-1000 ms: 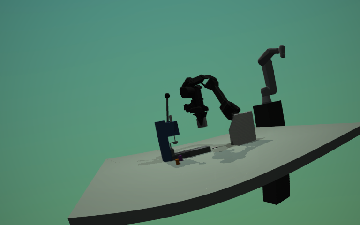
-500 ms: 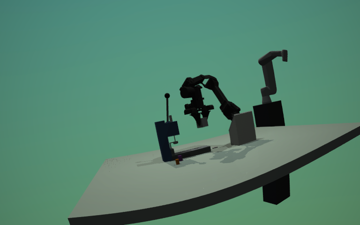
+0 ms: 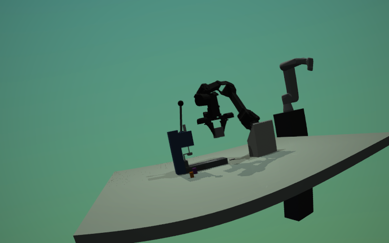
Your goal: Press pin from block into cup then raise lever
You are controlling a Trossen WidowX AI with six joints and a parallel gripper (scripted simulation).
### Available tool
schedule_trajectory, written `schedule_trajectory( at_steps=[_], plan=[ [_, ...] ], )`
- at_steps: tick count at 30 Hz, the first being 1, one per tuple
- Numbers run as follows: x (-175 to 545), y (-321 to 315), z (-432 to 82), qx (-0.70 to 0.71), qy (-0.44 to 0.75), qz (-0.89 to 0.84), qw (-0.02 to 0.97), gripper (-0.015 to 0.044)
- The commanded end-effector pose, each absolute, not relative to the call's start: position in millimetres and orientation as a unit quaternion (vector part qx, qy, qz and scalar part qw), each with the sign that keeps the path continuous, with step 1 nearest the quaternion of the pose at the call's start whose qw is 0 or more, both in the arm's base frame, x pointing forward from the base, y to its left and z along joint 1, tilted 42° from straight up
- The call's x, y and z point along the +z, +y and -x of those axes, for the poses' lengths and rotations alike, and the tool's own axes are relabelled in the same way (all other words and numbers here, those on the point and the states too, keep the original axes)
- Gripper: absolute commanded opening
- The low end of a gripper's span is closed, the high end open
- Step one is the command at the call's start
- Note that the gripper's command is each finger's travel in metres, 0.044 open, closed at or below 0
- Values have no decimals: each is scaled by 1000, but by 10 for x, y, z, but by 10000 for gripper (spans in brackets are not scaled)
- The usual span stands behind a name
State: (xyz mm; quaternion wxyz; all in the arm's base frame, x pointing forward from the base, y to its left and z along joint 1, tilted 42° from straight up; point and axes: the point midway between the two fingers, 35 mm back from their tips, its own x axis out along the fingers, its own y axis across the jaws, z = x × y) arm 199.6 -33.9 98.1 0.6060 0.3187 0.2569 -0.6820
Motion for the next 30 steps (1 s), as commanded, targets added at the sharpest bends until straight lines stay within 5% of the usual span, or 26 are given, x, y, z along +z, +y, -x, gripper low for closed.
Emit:
schedule_trajectory(
  at_steps=[1, 30],
  plan=[
    [985, -340, -1996, -687, 244, -329, 600, 0],
    [213, -908, -2256, -687, 242, -329, 601, 0]
  ],
)
